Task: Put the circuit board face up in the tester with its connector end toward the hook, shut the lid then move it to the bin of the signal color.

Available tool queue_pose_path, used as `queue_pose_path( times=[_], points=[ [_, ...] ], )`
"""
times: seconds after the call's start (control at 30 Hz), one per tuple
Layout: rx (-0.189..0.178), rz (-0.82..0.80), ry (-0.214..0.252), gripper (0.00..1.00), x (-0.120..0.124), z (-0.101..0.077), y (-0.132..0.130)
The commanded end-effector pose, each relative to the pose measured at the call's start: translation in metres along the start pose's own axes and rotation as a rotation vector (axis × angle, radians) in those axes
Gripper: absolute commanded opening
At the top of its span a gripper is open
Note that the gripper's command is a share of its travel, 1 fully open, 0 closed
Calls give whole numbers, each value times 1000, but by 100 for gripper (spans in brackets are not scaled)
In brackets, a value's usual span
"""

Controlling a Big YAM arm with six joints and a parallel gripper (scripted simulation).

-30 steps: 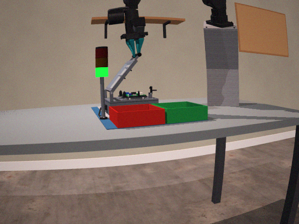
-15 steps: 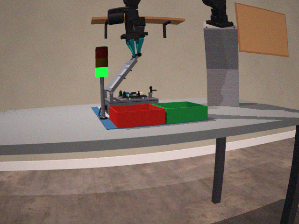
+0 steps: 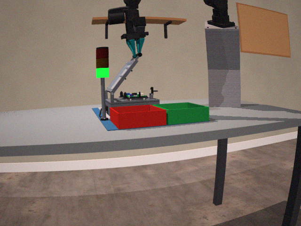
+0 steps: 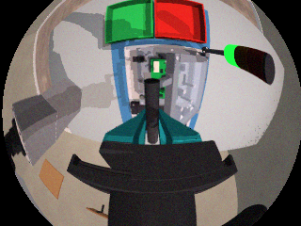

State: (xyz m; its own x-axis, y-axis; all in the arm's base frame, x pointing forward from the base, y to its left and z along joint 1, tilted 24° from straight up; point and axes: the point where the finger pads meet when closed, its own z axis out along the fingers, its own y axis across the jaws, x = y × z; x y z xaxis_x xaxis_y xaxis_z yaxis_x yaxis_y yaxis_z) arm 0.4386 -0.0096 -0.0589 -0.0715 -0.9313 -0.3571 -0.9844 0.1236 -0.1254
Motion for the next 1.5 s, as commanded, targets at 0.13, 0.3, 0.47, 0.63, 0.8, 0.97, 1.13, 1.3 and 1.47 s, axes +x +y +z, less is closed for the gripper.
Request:
queue_pose_path(
  times=[0.13, 0.3, 0.47, 0.63, 0.8, 0.97, 1.13, 1.3, 1.47],
  points=[
    [176, -16, 9, 0, 1, -51, -71],
    [176, -16, 9, 0, 1, -51, -71],
    [176, -16, 9, 0, 1, -51, -71],
    [176, -16, 9, 0, 1, -51, -71],
    [176, -16, 9, 0, 1, -51, -71],
    [176, -16, 9, 0, 1, -51, -71],
    [169, -13, 8, 0, 1, -51, -71],
    [177, -16, 9, 0, 1, -52, -73],
    [177, -16, 9, 0, 1, -52, -73]
  ],
)
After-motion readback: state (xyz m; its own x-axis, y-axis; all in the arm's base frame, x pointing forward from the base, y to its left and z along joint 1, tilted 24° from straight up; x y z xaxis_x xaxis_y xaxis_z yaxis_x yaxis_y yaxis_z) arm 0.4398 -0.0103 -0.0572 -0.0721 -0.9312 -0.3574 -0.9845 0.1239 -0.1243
